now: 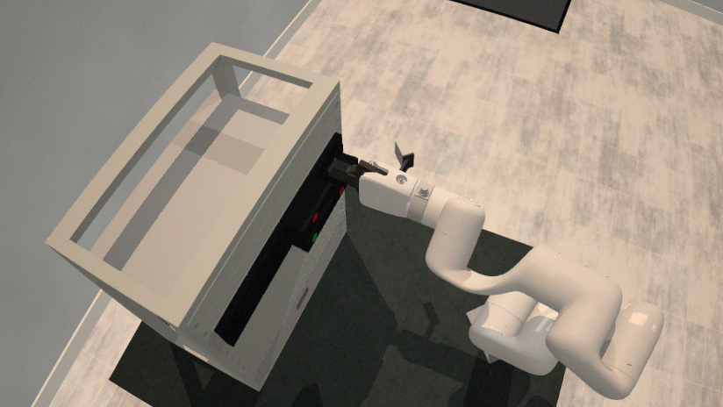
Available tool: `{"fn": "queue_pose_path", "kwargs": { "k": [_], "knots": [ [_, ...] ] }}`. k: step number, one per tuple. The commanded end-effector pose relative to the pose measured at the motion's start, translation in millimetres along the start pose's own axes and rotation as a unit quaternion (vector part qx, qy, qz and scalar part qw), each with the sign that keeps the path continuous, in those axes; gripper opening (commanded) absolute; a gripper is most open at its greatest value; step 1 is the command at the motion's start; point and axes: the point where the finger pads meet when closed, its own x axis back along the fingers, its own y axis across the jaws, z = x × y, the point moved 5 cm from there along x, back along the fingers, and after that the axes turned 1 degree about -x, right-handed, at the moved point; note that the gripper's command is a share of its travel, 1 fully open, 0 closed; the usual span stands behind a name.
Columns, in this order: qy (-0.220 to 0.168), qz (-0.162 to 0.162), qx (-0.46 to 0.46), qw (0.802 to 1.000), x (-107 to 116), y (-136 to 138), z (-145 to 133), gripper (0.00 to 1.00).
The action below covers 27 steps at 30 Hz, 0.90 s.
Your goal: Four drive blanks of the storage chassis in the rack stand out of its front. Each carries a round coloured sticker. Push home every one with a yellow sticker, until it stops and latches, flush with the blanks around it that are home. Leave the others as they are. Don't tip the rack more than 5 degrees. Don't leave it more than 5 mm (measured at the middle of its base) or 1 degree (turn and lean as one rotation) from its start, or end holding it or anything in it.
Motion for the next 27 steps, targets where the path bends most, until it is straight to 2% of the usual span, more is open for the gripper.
{"fn": "queue_pose_path", "kwargs": {
  "k": [1,17,21,27],
  "knots": [
    [-0.001,0.002,0.000,1.000,-1,-2,0,0.00],
    [-0.001,0.002,0.000,1.000,0,-2,0,0.00],
    [-0.001,0.002,0.000,1.000,15,-2,0,0.00],
    [-0.001,0.002,0.000,1.000,55,-2,0,0.00]
  ]
}}
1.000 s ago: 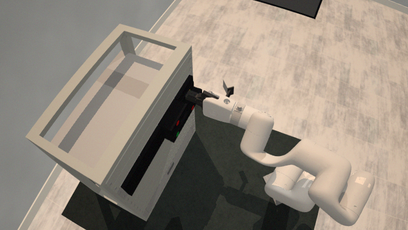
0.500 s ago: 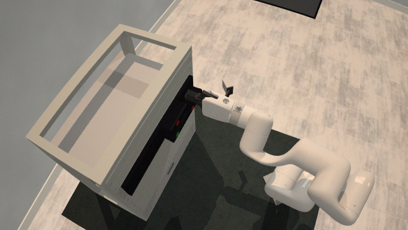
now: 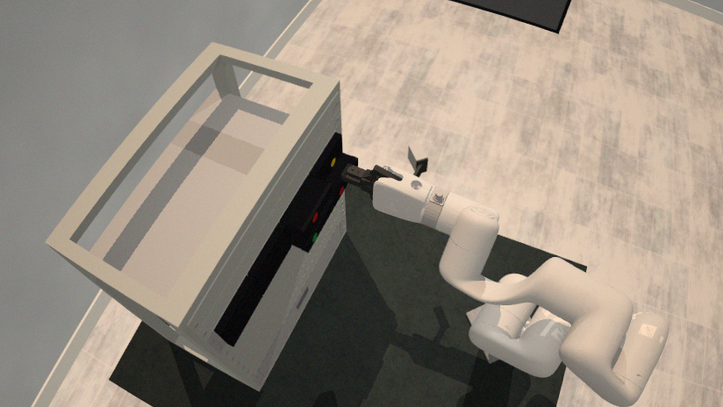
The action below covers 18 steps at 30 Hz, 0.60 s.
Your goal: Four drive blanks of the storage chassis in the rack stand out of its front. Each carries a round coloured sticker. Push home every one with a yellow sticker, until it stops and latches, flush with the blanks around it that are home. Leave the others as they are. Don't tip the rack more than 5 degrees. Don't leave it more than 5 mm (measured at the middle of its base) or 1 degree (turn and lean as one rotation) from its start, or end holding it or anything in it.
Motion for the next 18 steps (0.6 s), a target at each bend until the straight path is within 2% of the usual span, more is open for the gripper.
{"fn": "queue_pose_path", "kwargs": {
  "k": [1,5,18],
  "knots": [
    [-0.003,-0.001,0.000,1.000,33,-2,-1,0.00],
    [-0.003,-0.001,0.000,1.000,52,-2,-1,0.00],
    [-0.003,-0.001,0.000,1.000,64,-2,-1,0.00]
  ]
}}
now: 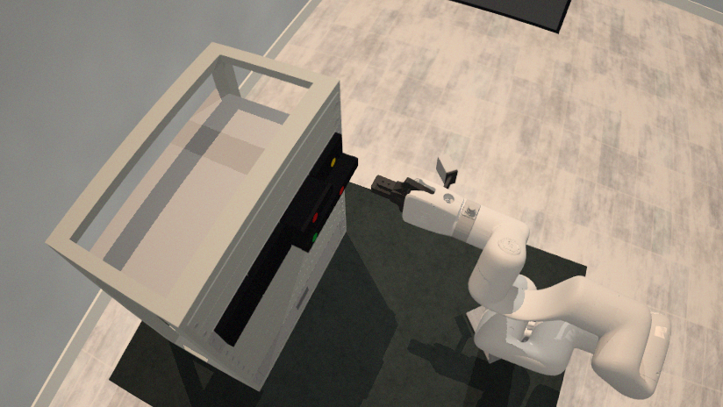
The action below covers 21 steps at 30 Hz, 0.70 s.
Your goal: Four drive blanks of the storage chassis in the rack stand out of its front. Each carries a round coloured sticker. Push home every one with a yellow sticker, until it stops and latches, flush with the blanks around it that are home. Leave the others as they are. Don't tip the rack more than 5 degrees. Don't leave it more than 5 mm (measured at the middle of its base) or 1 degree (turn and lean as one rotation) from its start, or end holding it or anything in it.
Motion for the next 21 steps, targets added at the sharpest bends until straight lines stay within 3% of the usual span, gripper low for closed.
{"fn": "queue_pose_path", "kwargs": {
  "k": [1,21],
  "knots": [
    [-0.005,-0.005,0.000,1.000,2.1,-1.1,-0.1,0.00],
    [-0.005,-0.005,0.000,1.000,5.1,0.4,-0.6,0.00]
  ]
}}
